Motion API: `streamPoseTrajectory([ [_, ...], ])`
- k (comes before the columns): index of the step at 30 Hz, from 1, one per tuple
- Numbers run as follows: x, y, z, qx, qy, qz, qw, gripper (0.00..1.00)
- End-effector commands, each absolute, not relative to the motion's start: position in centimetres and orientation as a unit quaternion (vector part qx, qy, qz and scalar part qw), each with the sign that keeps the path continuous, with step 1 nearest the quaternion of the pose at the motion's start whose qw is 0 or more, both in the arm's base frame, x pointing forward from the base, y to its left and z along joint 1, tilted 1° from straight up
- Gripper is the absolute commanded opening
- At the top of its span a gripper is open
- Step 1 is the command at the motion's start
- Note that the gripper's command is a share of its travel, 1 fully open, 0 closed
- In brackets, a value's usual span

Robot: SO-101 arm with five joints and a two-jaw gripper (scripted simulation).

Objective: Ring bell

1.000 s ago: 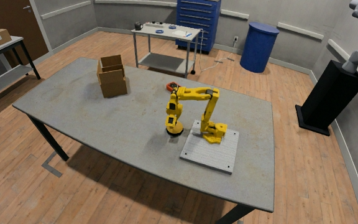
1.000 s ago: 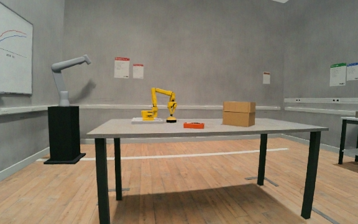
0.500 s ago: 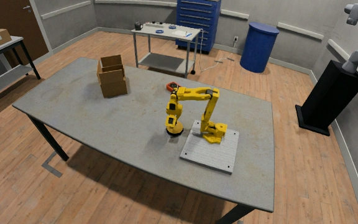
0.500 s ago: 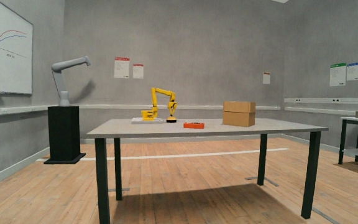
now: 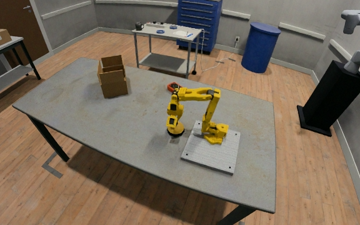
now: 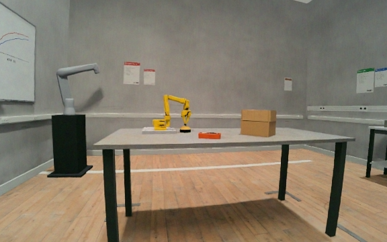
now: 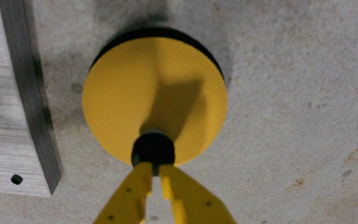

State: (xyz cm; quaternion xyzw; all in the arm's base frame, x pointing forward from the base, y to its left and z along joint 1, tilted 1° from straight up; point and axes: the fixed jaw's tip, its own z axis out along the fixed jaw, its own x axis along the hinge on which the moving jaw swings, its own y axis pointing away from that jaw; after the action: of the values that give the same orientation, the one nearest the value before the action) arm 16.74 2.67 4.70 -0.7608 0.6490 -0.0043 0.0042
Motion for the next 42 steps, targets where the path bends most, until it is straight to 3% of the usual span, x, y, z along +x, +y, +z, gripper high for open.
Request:
streamPoseTrajectory([
  [1, 16.4, 2.7, 4.0, -0.764, 0.645, 0.006, -0.007, 0.0],
  [42, 16.5, 2.7, 7.6, -0.764, 0.645, 0.006, -0.007, 0.0],
])
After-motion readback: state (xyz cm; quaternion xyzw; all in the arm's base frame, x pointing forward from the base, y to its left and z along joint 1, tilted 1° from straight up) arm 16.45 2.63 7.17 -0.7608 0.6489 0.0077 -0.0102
